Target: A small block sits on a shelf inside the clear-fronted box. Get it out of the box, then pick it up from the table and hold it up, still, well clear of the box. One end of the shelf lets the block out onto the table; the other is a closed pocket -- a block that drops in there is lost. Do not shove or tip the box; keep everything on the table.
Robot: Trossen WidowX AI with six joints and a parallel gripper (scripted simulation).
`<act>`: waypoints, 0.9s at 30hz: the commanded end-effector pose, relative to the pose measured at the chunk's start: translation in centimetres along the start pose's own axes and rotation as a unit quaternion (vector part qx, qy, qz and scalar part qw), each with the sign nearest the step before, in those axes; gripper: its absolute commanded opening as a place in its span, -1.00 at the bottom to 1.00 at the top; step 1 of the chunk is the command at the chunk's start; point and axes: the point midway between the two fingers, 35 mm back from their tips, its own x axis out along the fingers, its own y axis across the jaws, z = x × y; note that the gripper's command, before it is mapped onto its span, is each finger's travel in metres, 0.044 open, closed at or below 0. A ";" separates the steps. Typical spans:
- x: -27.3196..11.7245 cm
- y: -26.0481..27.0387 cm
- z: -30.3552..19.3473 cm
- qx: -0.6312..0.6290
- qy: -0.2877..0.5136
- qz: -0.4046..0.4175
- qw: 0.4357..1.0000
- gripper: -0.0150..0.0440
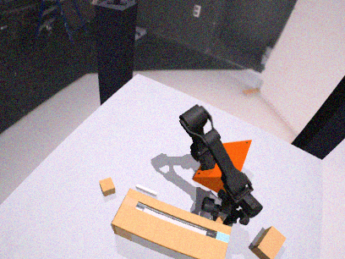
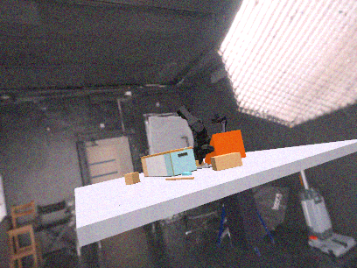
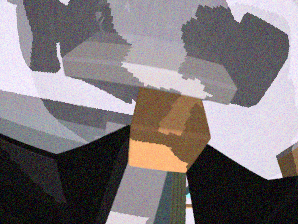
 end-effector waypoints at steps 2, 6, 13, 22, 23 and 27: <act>-2.8 -0.4 -1.5 0.007 0.007 -0.009 1.000 -0.49; -4.2 -0.3 -2.0 0.008 0.007 -0.009 1.000 -0.49; -6.2 -0.3 -3.3 -0.038 0.014 -0.032 0.999 -0.49; -12.1 0.4 -6.1 -0.161 0.044 -0.089 0.982 -0.49; -12.7 0.5 -6.3 -0.172 0.048 -0.094 0.979 -0.49; -13.1 0.6 -6.4 -0.181 0.050 -0.098 0.977 -0.49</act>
